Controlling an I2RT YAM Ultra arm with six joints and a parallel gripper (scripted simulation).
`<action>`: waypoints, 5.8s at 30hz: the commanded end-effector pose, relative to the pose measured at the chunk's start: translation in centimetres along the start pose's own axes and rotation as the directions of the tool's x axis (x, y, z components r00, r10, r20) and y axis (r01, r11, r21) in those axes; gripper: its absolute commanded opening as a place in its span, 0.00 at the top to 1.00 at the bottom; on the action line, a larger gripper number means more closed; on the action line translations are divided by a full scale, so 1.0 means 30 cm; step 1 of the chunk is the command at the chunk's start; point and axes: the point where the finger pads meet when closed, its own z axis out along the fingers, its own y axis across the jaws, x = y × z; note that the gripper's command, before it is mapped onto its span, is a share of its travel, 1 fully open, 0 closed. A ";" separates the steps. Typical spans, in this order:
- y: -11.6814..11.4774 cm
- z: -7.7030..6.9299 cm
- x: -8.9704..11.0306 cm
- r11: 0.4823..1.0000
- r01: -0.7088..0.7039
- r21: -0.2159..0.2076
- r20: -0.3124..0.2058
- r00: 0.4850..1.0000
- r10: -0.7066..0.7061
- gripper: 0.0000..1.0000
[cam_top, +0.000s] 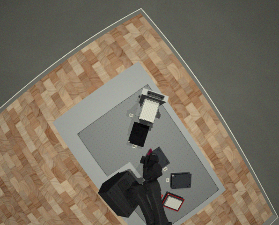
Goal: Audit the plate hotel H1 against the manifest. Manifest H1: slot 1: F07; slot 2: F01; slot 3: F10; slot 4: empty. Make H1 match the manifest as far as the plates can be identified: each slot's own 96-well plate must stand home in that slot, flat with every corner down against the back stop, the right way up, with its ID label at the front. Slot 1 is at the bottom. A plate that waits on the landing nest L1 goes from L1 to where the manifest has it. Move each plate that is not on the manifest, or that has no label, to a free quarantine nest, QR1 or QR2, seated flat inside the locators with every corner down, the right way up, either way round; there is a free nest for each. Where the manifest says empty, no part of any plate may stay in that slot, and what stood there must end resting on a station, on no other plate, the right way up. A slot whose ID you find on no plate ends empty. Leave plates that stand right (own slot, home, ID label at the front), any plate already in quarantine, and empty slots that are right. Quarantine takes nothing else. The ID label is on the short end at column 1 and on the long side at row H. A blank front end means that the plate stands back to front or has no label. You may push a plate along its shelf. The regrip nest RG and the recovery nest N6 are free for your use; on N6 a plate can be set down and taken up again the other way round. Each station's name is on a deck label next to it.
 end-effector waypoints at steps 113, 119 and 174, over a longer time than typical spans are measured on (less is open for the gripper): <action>0.303 -0.241 -0.424 0.998 -0.032 0.056 0.014 0.999 0.031 0.00; 0.301 -0.215 -0.432 0.998 -0.032 0.056 0.014 0.999 0.031 0.00; 0.281 0.035 -0.504 0.998 -0.034 0.056 0.017 0.999 0.033 0.00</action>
